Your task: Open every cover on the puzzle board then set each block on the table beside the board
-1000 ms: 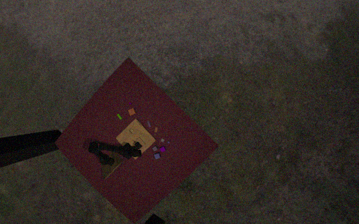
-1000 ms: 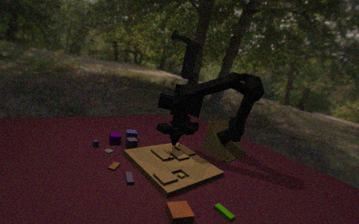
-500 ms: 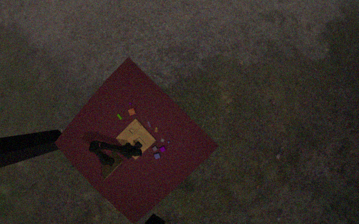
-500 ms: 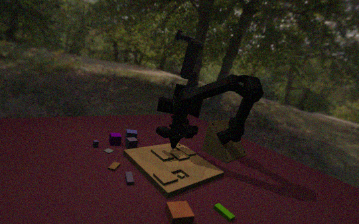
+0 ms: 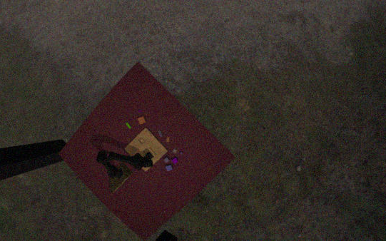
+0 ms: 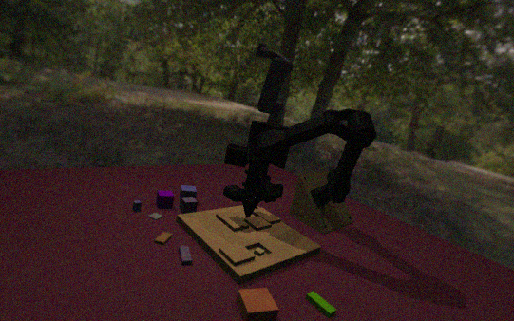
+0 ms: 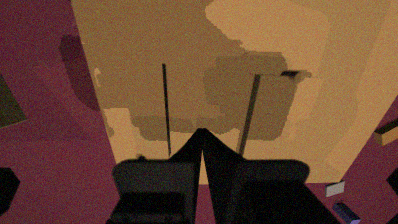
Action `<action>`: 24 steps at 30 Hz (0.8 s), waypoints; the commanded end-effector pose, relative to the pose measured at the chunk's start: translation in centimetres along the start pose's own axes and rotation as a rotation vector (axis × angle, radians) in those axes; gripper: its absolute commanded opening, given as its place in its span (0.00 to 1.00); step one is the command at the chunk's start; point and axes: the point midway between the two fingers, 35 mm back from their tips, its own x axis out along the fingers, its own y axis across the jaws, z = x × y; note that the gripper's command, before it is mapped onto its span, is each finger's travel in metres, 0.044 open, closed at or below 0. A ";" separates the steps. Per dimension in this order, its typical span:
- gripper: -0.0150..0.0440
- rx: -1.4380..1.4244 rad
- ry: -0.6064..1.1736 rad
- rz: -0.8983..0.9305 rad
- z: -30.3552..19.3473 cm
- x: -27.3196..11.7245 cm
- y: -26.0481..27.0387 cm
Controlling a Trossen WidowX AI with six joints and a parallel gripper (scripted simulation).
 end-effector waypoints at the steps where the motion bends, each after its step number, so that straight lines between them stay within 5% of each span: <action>1: 0.25 0.005 -0.003 -0.002 0.3 0.1 0.0; 24: 0.25 0.006 0.000 -0.002 2.6 0.0 -0.3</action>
